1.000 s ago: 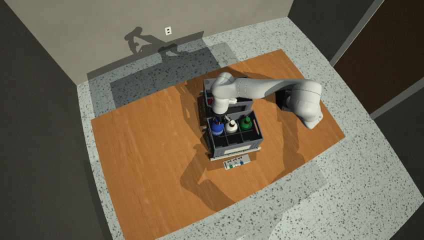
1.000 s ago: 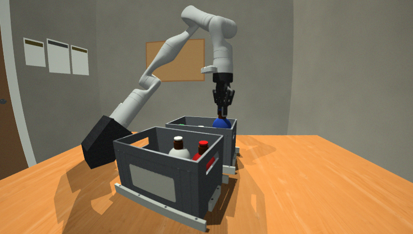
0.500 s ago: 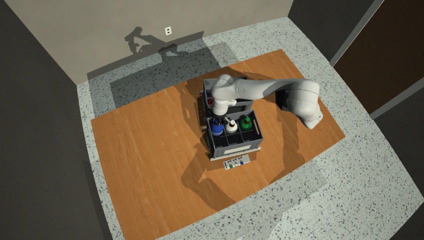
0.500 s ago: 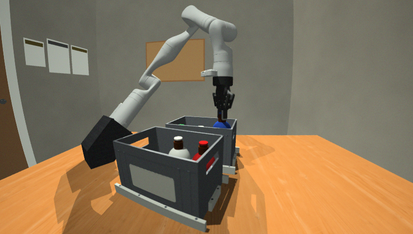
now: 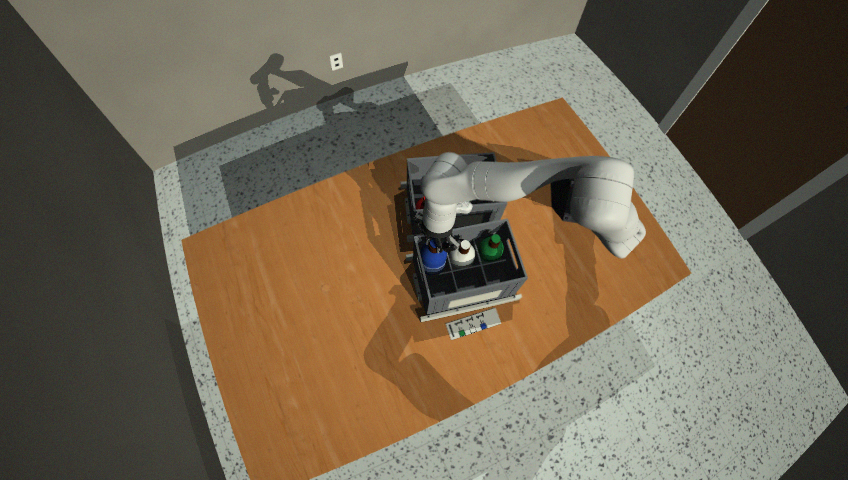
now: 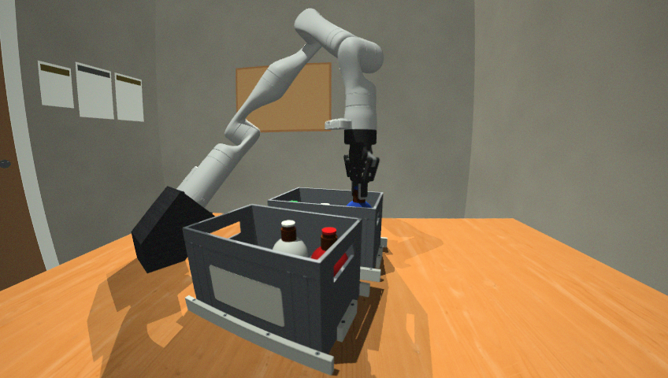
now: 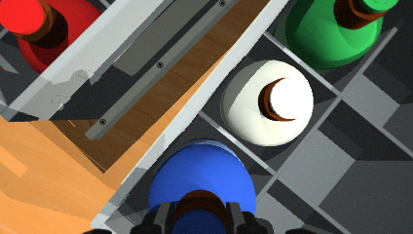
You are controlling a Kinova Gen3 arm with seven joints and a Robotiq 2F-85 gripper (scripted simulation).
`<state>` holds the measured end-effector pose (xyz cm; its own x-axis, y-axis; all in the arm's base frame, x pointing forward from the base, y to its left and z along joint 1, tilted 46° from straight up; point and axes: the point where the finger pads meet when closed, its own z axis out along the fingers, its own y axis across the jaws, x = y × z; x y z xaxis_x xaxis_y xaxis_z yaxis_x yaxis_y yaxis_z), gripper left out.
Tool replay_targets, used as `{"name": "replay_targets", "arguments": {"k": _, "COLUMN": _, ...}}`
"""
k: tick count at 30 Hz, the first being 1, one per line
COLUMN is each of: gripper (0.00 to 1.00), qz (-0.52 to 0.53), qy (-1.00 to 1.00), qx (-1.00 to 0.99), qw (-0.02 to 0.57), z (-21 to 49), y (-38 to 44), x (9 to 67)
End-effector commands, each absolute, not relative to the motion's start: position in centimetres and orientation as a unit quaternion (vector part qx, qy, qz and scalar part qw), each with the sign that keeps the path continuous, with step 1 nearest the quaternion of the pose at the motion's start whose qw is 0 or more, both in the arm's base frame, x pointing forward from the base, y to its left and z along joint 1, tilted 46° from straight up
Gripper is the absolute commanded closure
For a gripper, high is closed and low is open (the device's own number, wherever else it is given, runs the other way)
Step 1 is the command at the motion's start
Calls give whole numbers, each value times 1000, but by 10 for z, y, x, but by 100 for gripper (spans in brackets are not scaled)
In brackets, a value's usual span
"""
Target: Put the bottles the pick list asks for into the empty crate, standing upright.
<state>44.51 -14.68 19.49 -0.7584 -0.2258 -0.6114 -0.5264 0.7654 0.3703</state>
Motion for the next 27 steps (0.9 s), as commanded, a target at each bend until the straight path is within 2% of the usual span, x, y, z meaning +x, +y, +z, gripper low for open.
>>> {"name": "replay_targets", "arguments": {"k": 1, "gripper": 90, "qz": 270, "qy": 897, "qx": -211, "qw": 281, "z": 193, "y": -144, "x": 448}}
{"name": "replay_targets", "arguments": {"k": 27, "gripper": 90, "qz": 270, "qy": 898, "qx": -209, "qw": 279, "z": 182, "y": -137, "x": 453}}
